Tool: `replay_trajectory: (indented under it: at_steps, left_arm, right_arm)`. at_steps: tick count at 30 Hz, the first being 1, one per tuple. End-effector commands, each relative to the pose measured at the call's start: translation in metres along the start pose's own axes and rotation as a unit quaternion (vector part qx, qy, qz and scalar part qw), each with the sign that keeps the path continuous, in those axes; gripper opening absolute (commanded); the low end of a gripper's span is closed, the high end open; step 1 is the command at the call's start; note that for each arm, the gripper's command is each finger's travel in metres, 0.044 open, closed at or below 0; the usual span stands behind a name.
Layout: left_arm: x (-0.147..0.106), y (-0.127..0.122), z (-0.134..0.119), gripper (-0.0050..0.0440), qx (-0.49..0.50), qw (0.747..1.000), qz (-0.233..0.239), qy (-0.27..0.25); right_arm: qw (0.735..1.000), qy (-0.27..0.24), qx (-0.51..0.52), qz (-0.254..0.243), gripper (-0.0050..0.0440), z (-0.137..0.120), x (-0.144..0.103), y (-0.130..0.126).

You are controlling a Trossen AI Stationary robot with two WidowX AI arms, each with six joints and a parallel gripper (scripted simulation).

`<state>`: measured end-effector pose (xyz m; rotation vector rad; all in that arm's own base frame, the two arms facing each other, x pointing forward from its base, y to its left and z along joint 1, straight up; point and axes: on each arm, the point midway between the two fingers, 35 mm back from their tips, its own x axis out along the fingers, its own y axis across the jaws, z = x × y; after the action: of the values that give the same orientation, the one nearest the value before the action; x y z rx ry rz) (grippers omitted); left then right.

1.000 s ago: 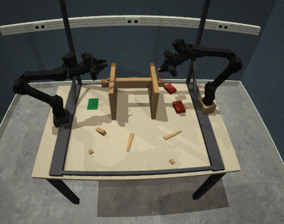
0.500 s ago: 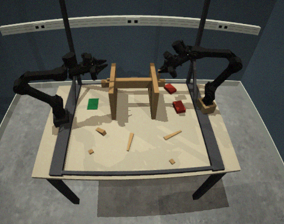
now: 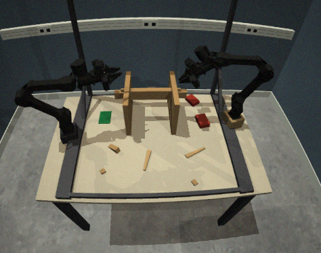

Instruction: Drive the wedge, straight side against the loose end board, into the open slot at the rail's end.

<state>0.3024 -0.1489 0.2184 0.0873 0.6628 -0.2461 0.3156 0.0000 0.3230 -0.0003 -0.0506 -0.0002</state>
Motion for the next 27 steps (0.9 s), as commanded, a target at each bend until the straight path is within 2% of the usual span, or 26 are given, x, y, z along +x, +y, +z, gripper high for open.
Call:
replay_trajectory:
  at_steps: [1, 11, 16, 23, 24, 26, 27]
  left_arm:
    - [-0.003, -0.001, 0.005, 0.0094, 0.001, 1.0, -0.002, -0.007]
    - [-0.003, -0.001, 0.005, 0.0094, 0.001, 1.0, -0.002, -0.007]
    - [-0.01, -0.001, 0.016, 0.0094, 0.0, 1.0, -0.003, -0.011]
    - [-0.007, 0.0, 0.008, 0.0094, 0.001, 1.0, -0.001, -0.005]
    - [-0.011, -0.001, 0.017, 0.0094, 0.0, 1.0, -0.002, -0.01]
    - [-0.011, -0.001, 0.017, 0.0094, 0.0, 1.0, -0.002, -0.01]
    - [-0.02, -0.001, 0.028, 0.0094, 0.0, 1.0, -0.003, -0.012]
  right_arm:
    - [1.0, -0.012, 0.002, 0.001, 0.0187, 0.012, 0.0, 0.0]
    - [1.0, -0.012, 0.002, 0.001, 0.0187, 0.012, 0.0, 0.0]
    - [1.0, -0.012, 0.002, 0.001, 0.0187, 0.012, 0.0, 0.0]
    - [1.0, -0.012, 0.002, 0.001, 0.0187, 0.012, 0.0, 0.0]
    - [1.0, -0.012, 0.002, 0.001, 0.0187, 0.012, 0.0, 0.0]
    - [1.0, -0.012, 0.002, 0.001, 0.0187, 0.012, 0.0, 0.0]
    - [1.0, -0.012, 0.002, 0.001, 0.0187, 0.012, 0.0, 0.0]
